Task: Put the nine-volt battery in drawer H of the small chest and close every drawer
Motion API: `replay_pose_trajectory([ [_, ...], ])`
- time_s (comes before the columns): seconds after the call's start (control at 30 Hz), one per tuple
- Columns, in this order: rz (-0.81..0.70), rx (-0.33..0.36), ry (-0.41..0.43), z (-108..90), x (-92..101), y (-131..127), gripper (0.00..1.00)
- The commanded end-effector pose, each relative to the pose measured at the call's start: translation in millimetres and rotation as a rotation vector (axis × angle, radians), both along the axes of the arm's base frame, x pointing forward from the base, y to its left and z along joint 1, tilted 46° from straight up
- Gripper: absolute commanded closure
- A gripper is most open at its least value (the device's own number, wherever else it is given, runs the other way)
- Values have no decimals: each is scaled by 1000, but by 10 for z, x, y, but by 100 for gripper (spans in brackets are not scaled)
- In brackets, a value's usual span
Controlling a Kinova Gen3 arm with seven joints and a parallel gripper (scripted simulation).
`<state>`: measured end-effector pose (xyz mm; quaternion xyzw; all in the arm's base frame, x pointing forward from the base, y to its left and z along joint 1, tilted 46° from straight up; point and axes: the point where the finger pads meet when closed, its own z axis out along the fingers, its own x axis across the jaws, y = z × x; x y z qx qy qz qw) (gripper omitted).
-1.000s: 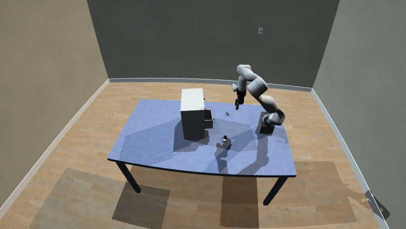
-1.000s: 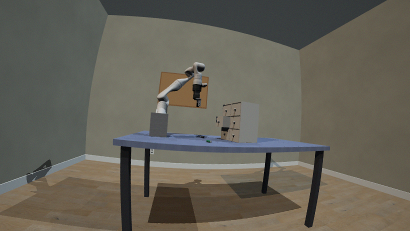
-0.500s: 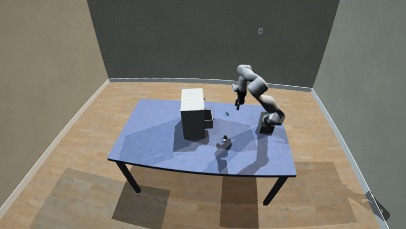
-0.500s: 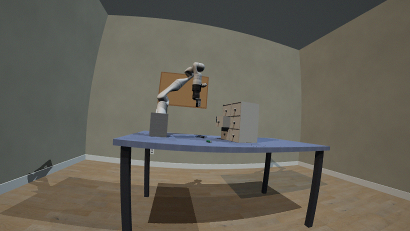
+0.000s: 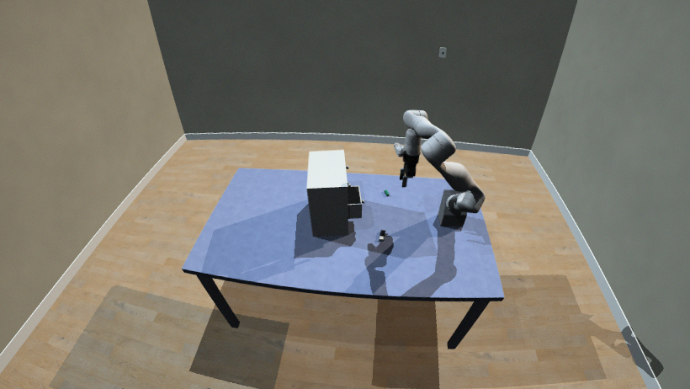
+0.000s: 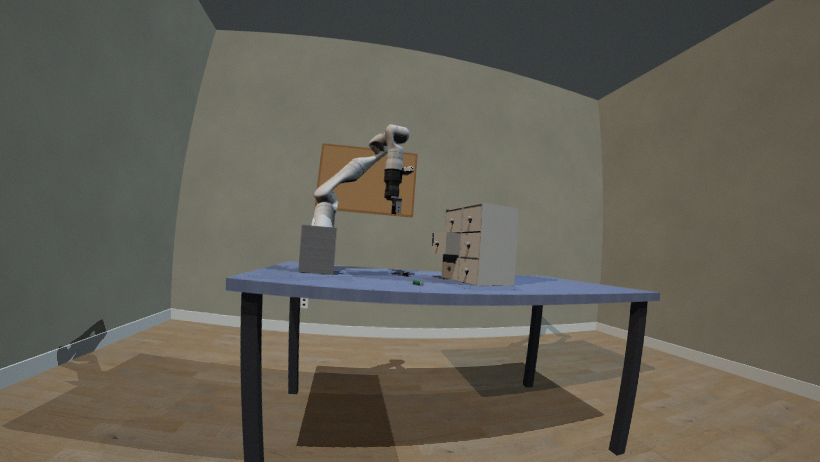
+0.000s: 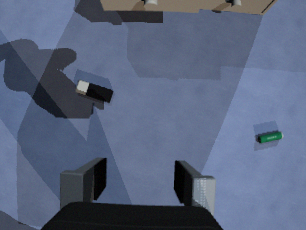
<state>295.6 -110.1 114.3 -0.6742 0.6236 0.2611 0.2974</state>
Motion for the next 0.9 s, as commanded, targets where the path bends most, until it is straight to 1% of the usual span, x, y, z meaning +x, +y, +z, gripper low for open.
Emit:
replay_pose_trajectory([
  [0.0,3,-7,-7,-8,-20,-19,0],
  [0.4,1,31,-36,-50,-3,72,0],
  [0.63,-13,96,-91,-122,29,212,0],
  [0.83,-38,172,-168,-199,84,388,0],
  [0.87,-38,172,-168,-199,84,388,0],
])
